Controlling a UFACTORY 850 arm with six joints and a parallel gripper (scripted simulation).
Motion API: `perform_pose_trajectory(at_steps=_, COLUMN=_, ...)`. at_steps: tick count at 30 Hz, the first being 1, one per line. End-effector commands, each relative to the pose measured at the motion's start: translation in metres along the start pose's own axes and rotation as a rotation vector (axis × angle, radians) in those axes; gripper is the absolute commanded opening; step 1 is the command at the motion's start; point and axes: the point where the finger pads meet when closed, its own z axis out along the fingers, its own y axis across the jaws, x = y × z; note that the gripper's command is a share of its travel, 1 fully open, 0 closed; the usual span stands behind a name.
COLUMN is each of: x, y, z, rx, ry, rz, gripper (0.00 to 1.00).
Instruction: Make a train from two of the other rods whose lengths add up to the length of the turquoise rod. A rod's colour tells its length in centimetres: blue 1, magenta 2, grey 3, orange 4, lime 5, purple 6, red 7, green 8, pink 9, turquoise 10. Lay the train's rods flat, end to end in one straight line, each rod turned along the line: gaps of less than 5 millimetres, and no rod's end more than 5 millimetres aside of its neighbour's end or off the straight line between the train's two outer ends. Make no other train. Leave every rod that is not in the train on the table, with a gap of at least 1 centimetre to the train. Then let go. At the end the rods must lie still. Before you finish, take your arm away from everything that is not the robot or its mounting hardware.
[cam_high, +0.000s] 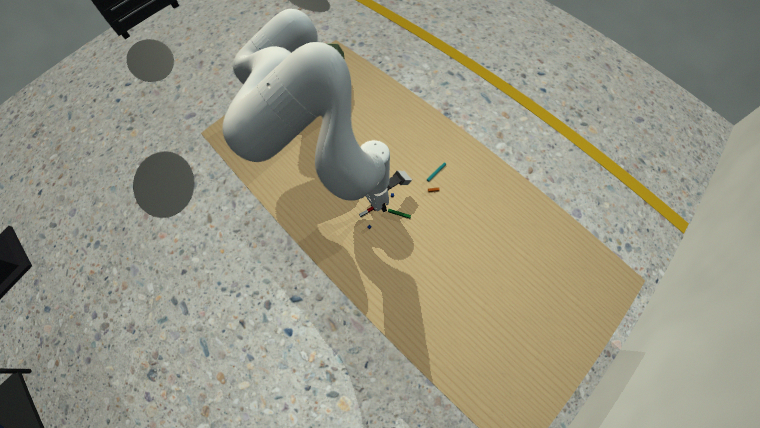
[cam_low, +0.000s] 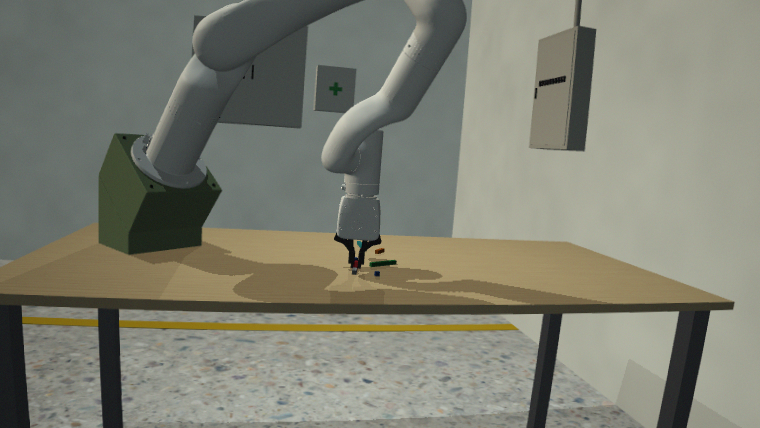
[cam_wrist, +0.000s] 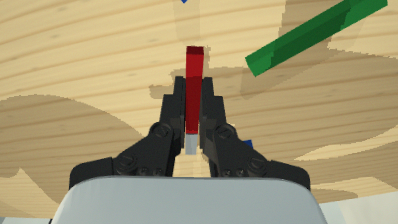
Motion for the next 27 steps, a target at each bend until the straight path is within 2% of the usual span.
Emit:
perform_pose_trajectory(at_steps=1, x=0.0001, y=0.0003, z=-0.0002, rx=-0.001, ry=0.0, rz=0.0, gripper=0.12)
perform_pose_trajectory(at_steps=6, x=0.0001, y=0.0003, z=-0.0002, rx=-0.001, ry=0.0, rz=0.0, gripper=0.16)
perform_pose_trajectory(at_steps=7, x=0.0001, y=0.0003, z=-0.0002, rx=-0.001, ry=0.0, rz=0.0, gripper=0.2)
perform_pose_trajectory(at_steps=9, x=0.0001, y=0.0003, z=-0.0002, rx=-0.001, ry=0.0, rz=0.0, gripper=0.2)
perform_pose_trajectory(at_steps=10, x=0.0001, y=0.0003, z=-0.0002, rx=-0.001, ry=0.0, rz=0.0, gripper=0.24)
perform_pose_trajectory(at_steps=22, x=0.0001, y=0.0003, z=-0.0005, rx=-0.001, ry=0.0, rz=0.0, gripper=0.24)
perform_pose_trajectory(at_steps=27, x=0.0001, y=0.0003, z=-0.0095, rx=-0.001, ry=0.0, rz=0.0, gripper=0.24)
